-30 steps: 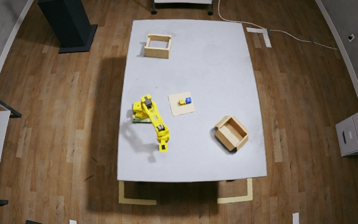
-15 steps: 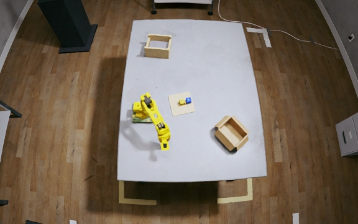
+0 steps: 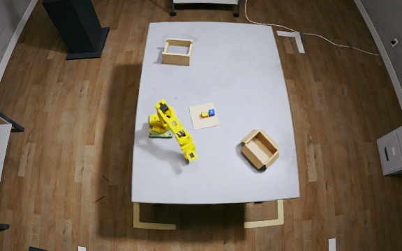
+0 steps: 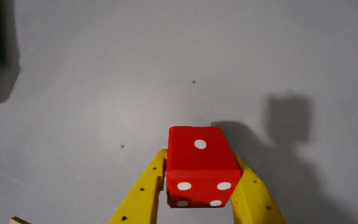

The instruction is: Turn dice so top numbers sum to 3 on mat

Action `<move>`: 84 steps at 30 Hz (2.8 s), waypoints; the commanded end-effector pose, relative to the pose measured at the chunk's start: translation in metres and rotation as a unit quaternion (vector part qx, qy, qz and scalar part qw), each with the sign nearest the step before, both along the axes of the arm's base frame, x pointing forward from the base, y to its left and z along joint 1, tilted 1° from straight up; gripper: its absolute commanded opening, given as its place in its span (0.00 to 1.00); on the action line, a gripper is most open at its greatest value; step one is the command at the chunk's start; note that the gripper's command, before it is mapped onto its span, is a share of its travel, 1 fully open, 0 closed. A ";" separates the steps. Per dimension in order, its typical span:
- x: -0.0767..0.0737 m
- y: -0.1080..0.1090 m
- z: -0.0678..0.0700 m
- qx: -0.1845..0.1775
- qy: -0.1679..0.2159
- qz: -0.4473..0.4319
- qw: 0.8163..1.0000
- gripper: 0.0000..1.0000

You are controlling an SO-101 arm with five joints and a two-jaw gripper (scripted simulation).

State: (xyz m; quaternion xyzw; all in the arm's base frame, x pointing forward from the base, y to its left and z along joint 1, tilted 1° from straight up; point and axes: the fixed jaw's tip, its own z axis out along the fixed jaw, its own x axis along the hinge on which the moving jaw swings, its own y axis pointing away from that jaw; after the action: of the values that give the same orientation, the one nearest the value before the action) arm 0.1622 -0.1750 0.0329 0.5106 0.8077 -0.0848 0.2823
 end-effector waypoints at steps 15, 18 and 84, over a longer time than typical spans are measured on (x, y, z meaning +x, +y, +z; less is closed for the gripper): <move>0.009 0.007 0.003 -0.064 -0.033 0.048 0.996 0.00; 0.011 0.007 0.002 -0.072 -0.037 0.054 0.995 0.00; 0.045 0.037 0.001 -0.264 -0.142 0.193 0.934 0.00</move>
State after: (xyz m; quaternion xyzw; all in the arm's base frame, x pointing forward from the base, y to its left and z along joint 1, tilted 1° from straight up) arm 0.2081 -0.1409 0.0358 0.2646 0.7870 -0.1656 0.5321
